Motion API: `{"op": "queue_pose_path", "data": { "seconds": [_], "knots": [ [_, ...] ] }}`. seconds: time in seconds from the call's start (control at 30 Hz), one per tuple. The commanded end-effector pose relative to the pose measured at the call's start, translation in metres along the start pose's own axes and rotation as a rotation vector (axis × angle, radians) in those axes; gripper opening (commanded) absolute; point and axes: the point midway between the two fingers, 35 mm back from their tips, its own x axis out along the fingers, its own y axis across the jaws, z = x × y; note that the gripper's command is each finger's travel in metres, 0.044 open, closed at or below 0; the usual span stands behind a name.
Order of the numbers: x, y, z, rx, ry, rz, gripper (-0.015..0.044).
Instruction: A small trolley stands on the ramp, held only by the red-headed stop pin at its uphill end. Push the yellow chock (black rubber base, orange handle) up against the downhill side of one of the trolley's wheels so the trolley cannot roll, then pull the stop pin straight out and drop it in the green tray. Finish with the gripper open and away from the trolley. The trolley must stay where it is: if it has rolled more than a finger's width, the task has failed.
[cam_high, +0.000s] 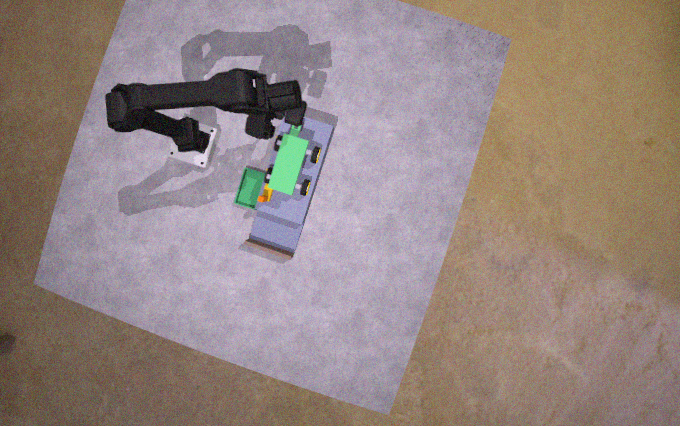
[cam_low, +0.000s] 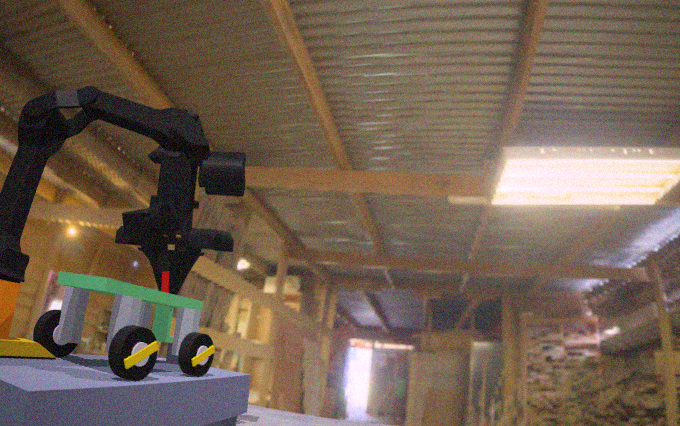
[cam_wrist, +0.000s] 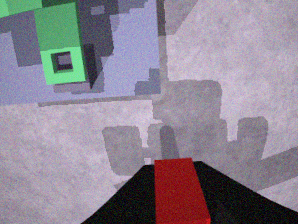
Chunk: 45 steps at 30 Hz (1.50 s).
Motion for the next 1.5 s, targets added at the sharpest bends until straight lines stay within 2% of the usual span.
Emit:
{"op": "queue_pose_path", "data": {
  "seconds": [0.0, 0.37, 1.47],
  "knots": [
    [0.0, -0.015, 0.0, 0.002, 0.0, 0.006, 0.0],
    [-0.001, -0.029, 0.005, 0.002, -0.001, 0.005, 0.0],
    [-0.017, -0.021, 0.129, 0.001, -0.013, 0.006, 0.0]
  ]
}}
